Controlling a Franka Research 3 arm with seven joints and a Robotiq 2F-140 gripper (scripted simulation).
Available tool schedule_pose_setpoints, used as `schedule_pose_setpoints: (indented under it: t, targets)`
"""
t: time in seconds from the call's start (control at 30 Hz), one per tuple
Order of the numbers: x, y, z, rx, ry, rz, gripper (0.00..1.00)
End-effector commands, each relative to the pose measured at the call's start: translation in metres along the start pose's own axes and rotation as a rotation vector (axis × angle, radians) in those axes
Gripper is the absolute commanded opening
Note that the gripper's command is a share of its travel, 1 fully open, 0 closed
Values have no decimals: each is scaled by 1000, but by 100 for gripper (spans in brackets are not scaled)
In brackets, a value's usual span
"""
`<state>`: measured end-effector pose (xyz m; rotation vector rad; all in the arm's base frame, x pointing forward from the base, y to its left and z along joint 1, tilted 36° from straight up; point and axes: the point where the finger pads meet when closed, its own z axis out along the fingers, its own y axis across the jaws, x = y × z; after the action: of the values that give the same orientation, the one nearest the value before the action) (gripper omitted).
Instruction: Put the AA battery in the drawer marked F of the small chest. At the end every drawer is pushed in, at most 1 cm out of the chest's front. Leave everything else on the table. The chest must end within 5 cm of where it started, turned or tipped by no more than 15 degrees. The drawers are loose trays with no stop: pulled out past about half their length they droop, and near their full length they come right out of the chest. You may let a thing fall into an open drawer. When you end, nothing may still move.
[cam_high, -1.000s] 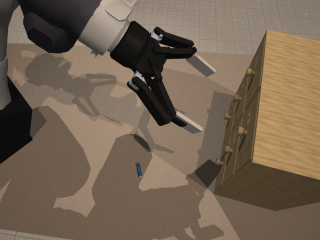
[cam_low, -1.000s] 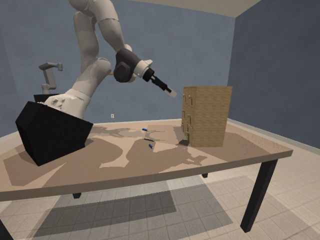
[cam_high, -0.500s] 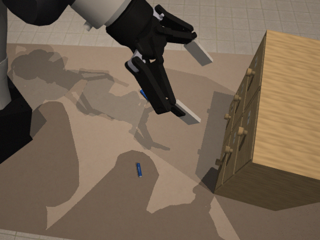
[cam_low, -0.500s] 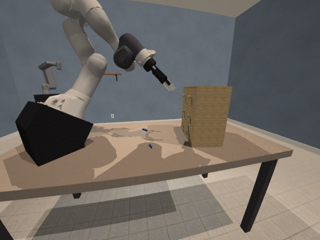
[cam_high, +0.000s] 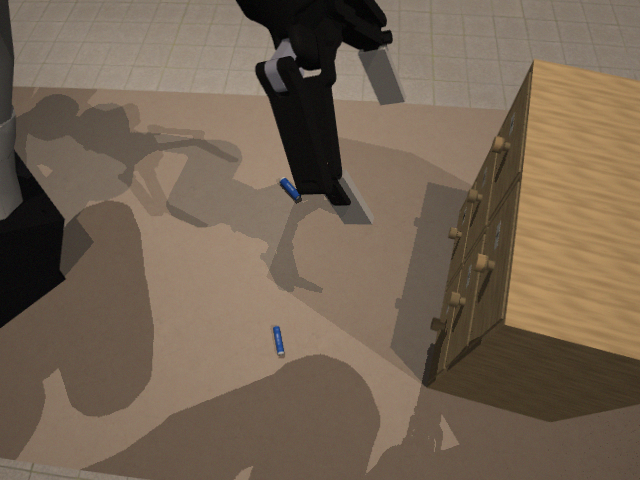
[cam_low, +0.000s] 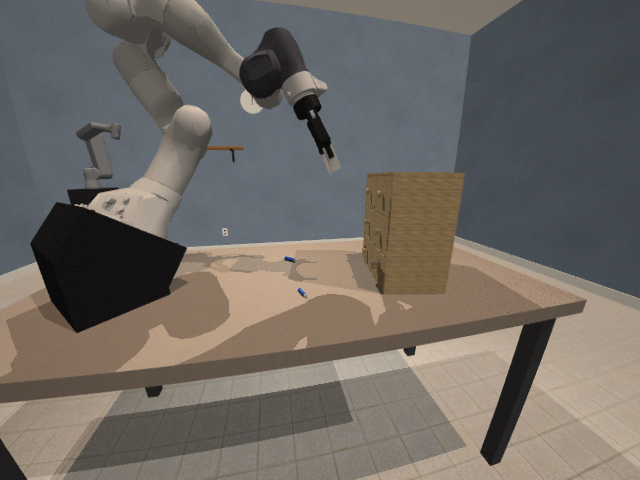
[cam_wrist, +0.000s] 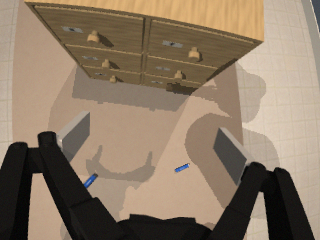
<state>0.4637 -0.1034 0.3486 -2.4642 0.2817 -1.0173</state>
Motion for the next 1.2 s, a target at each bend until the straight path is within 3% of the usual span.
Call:
schedule_pose_setpoints:
  t: [0.0,0.4,1.17]
  targets:
    - [-35,-1,2,15,-212,14,100]
    - [-44,-1,-21,16,-394,12,100]
    - [-45,-1,-25,13,-424,12,100]
